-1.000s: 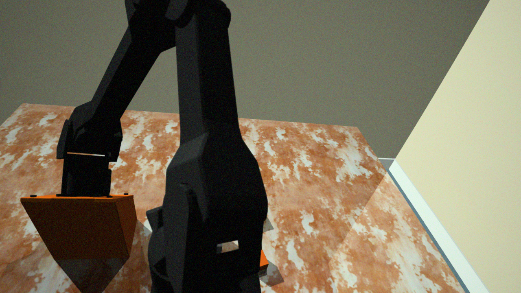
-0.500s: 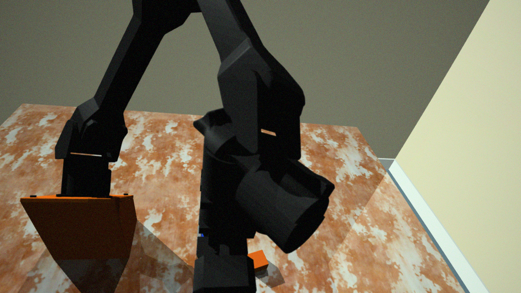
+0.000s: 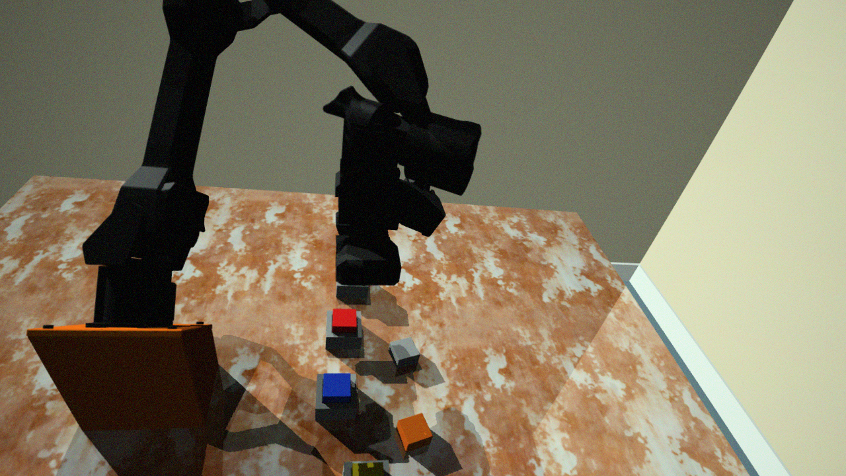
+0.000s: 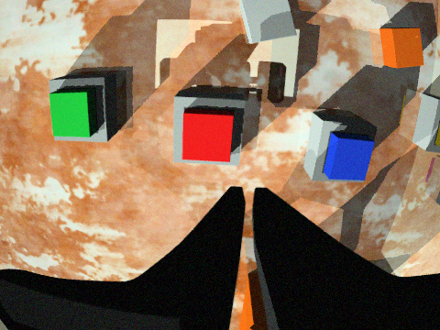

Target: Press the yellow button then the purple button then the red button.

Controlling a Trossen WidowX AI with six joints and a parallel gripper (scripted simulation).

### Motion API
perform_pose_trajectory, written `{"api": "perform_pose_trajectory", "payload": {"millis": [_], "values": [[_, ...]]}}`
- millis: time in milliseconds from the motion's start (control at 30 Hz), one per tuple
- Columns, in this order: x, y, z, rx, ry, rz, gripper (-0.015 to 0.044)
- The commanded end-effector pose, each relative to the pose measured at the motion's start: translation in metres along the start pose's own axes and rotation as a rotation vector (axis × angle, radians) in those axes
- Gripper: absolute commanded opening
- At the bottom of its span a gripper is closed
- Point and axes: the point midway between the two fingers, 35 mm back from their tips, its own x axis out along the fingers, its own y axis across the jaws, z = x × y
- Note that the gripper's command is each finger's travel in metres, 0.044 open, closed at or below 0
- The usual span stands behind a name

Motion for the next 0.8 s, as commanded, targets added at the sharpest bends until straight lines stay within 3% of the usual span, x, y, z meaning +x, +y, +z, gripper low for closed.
{"api": "perform_pose_trajectory", "payload": {"millis": [0, 200, 367, 767], "values": [[0.004, 0.016, -0.010, 0.019, 0.008, 0.021, 0.0020], [0.007, 0.016, -0.009, 0.019, 0.008, 0.021, 0.0020], [0.063, 0.018, -0.010, 0.018, 0.007, 0.023, 0.0020], [0.073, 0.018, -0.010, 0.018, 0.007, 0.024, 0.0020]]}}
